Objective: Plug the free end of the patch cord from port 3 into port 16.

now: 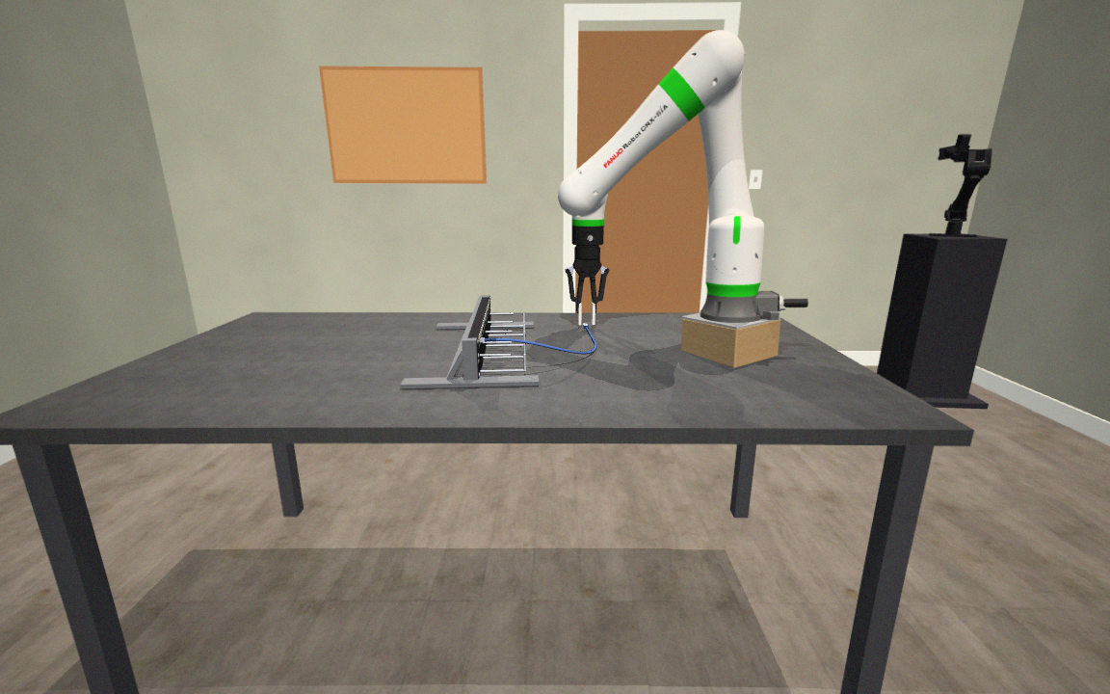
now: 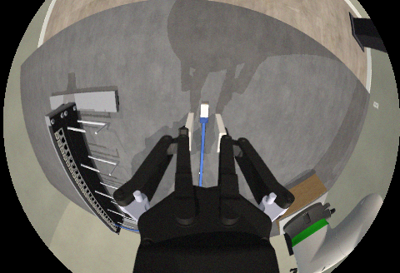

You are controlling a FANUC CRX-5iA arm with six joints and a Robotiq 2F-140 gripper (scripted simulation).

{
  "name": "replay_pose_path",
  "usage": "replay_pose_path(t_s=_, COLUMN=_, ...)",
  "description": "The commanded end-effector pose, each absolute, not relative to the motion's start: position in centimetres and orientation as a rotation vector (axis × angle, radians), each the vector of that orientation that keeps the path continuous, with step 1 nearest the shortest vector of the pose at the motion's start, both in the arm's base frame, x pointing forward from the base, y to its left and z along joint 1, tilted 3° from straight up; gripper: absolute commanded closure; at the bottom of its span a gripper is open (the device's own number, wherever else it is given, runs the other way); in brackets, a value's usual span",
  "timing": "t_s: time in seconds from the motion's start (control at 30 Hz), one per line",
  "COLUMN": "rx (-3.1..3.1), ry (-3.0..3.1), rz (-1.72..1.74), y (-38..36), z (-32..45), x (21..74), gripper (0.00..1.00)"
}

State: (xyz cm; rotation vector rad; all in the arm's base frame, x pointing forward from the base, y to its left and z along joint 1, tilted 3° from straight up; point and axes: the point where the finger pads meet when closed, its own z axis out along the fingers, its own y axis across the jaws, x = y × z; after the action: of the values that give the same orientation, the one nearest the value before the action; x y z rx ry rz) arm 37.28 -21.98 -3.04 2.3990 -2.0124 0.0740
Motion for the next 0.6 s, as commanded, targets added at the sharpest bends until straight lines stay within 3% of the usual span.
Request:
replay_pose_path(t_s=0.0, rx=2.399, ry=-2.012, rz=0.075, y=-21.99, z=-3.05, x=37.30, gripper=0.78)
replay_pose_path(t_s=0.57, rx=2.399, ry=-2.012, rz=0.075, y=-22.01, z=-3.39, x=37.31, gripper=0.78)
